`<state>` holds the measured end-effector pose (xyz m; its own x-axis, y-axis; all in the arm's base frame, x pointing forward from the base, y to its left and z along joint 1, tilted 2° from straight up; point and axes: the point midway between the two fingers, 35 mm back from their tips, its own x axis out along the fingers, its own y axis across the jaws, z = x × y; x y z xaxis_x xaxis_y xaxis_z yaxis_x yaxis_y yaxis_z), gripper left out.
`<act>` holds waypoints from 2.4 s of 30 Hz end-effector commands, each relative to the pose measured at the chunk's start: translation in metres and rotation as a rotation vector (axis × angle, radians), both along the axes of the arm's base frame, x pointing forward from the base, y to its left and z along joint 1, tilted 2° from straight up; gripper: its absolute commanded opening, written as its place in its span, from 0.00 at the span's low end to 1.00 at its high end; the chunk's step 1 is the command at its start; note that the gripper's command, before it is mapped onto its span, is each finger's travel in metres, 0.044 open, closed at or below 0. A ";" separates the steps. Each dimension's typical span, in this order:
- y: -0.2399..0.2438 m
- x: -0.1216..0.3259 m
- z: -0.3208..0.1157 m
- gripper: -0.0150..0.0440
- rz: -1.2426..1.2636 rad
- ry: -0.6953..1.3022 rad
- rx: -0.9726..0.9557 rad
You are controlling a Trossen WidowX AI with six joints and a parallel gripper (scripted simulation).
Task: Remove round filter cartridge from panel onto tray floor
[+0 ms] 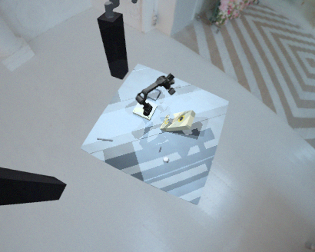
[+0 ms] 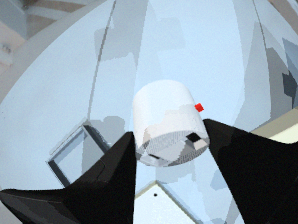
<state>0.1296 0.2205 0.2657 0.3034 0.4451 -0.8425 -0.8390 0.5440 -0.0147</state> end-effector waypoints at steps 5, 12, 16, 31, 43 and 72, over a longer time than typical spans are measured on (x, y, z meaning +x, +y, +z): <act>0.013 -0.018 0.002 0.25 0.118 -0.006 0.006; 0.028 -0.038 -0.018 0.25 0.209 -0.006 0.004; 0.036 -0.054 -0.033 0.25 0.277 -0.007 0.003; 0.052 -0.123 -0.092 0.25 0.540 -0.009 -0.003; 0.043 -0.178 -0.140 0.25 0.747 -0.012 -0.008; 0.044 -0.178 -0.215 0.34 0.752 -0.011 -0.011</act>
<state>-0.0488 0.2641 0.0499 -0.0711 0.5274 -0.8466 -0.9839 -0.1764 -0.0272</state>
